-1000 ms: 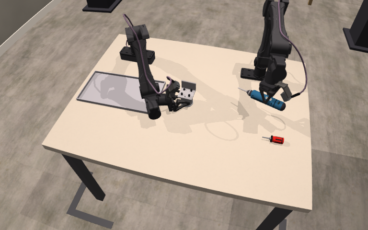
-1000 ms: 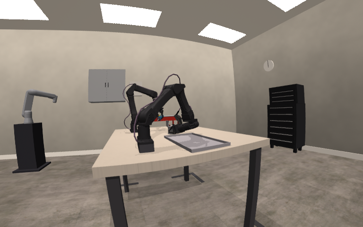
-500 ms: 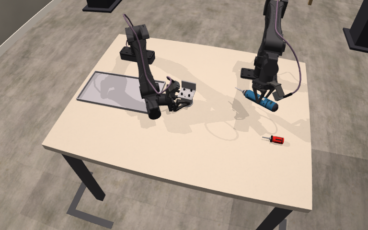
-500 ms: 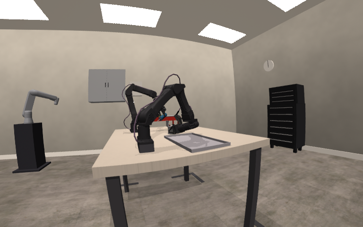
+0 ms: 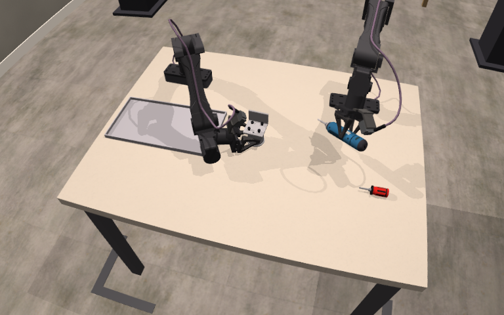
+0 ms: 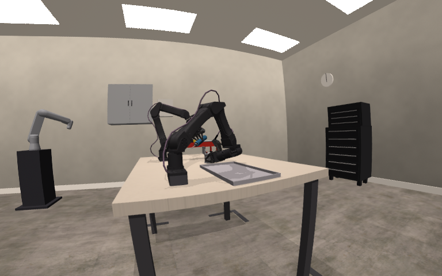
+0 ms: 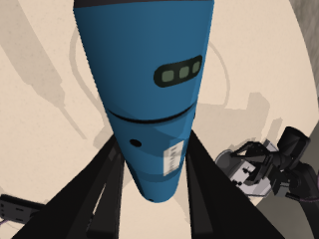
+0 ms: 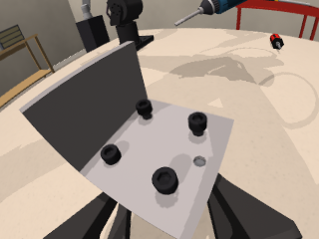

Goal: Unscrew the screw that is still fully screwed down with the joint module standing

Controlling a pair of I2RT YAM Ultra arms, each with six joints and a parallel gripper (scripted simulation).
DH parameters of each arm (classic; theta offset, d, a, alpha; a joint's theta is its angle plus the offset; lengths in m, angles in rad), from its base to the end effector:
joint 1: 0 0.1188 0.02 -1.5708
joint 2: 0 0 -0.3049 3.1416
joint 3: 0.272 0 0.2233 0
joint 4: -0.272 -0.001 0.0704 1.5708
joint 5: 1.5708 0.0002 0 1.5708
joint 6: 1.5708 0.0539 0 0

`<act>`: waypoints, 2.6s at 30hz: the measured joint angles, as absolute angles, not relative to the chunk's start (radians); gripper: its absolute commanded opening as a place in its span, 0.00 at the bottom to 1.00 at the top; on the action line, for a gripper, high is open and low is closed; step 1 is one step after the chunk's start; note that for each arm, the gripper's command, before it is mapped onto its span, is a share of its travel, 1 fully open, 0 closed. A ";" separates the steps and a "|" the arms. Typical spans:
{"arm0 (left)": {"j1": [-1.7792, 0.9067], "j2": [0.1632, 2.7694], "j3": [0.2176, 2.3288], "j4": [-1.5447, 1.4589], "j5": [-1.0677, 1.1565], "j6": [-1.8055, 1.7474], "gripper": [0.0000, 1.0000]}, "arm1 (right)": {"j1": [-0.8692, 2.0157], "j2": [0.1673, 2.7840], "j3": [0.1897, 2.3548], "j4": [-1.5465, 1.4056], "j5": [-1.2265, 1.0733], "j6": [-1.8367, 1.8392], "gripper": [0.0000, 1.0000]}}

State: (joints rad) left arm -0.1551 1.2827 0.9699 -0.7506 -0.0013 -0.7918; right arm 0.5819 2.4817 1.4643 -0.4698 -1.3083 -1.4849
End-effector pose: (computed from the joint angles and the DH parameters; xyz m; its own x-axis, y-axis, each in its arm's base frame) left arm 0.2143 -0.0324 0.2933 -0.7162 -0.6083 -0.3422 -0.5064 0.7903 -0.3450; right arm 0.3316 0.2817 0.0701 0.1378 -0.2188 -0.9660 -0.8475 -0.5309 -0.0006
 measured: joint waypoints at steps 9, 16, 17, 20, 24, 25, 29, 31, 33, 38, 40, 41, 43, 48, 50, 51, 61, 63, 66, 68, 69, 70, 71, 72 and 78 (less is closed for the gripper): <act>-0.231 1.254 0.930 -0.686 -0.004 -0.735 0.42 | 0.582 2.482 1.464 -0.470 -1.308 -1.485 0.59; -0.275 1.228 0.915 -0.624 -0.001 -0.685 0.42 | 0.582 2.482 1.464 -0.470 -1.308 -1.485 0.59; -0.274 1.227 0.915 -0.619 -0.002 -0.681 0.42 | 0.582 2.482 1.464 -0.470 -1.308 -1.485 0.59; -0.285 1.226 0.904 -0.591 -0.006 -0.667 0.42 | 0.582 2.482 1.464 -0.470 -1.308 -1.485 0.59; -0.328 1.211 0.880 -0.573 -0.006 -0.640 0.42 | 0.582 2.482 1.464 -0.470 -1.308 -1.485 0.59; -0.339 1.204 0.879 -0.567 -0.005 -0.633 0.42 | 0.582 2.482 1.464 -0.470 -1.308 -1.485 0.59; -0.379 1.180 0.862 -0.519 -0.005 -0.598 0.42 | 0.582 2.482 1.464 -0.470 -1.308 -1.485 0.59; -0.393 1.176 0.861 -0.506 -0.003 -0.584 0.42 | 0.582 2.482 1.464 -0.470 -1.308 -1.485 0.59; -0.393 1.176 0.861 -0.490 -0.002 -0.574 0.42 | 0.582 2.482 1.464 -0.470 -1.308 -1.485 0.59; -0.413 1.168 0.838 -0.450 -0.007 -0.551 0.42 | 0.582 2.482 1.464 -0.470 -1.308 -1.485 0.59; -0.435 1.159 0.828 -0.446 -0.007 -0.537 0.42 | 0.582 2.482 1.464 -0.470 -1.308 -1.485 0.59; -0.446 1.153 0.826 -0.442 -0.006 -0.530 0.42 | 0.582 2.482 1.464 -0.470 -1.308 -1.485 0.59; -0.467 1.139 0.819 -0.419 -0.006 -0.514 0.42 | 0.582 2.482 1.464 -0.470 -1.308 -1.485 0.59; -0.511 1.121 0.807 -0.373 -0.004 -0.473 0.42 | 0.582 2.482 1.464 -0.470 -1.308 -1.485 0.59; -0.512 1.121 0.806 -0.356 -0.002 -0.463 0.42 | 0.582 2.482 1.464 -0.470 -1.308 -1.485 0.59; -0.511 1.121 0.807 -0.352 -0.003 -0.460 0.42 | 0.582 2.482 1.464 -0.470 -1.308 -1.485 0.59; -0.595 1.077 0.758 -0.271 -0.007 -0.395 0.42 | 0.582 2.482 1.464 -0.470 -1.308 -1.485 0.59; -0.615 1.069 0.754 -0.256 -0.006 -0.378 0.42 | 0.582 2.482 1.464 -0.470 -1.308 -1.485 0.59; -0.631 1.067 0.752 -0.229 -0.002 -0.358 0.42 | 0.582 2.482 1.464 -0.470 -1.308 -1.485 0.59; -0.629 1.067 0.753 -0.217 -0.004 -0.350 0.42 | 0.582 2.482 1.464 -0.470 -1.308 -1.485 0.59; -0.630 1.066 0.751 -0.208 -0.005 -0.346 0.42 | 0.582 2.482 1.464 -0.470 -1.308 -1.485 0.59; -0.634 1.065 0.744 -0.196 -0.007 -0.341 0.42 | 0.582 2.482 1.464 -0.470 -1.308 -1.485 0.59; -0.640 1.062 0.735 -0.187 -0.008 -0.336 0.42 | 0.582 2.482 1.464 -0.470 -1.308 -1.485 0.59; -0.649 1.058 0.727 -0.181 -0.008 -0.329 0.42 | 0.582 2.482 1.464 -0.470 -1.308 -1.485 0.59; -0.713 1.021 0.702 -0.138 -0.008 -0.286 0.42 | 0.582 2.482 1.464 -0.470 -1.308 -1.485 0.59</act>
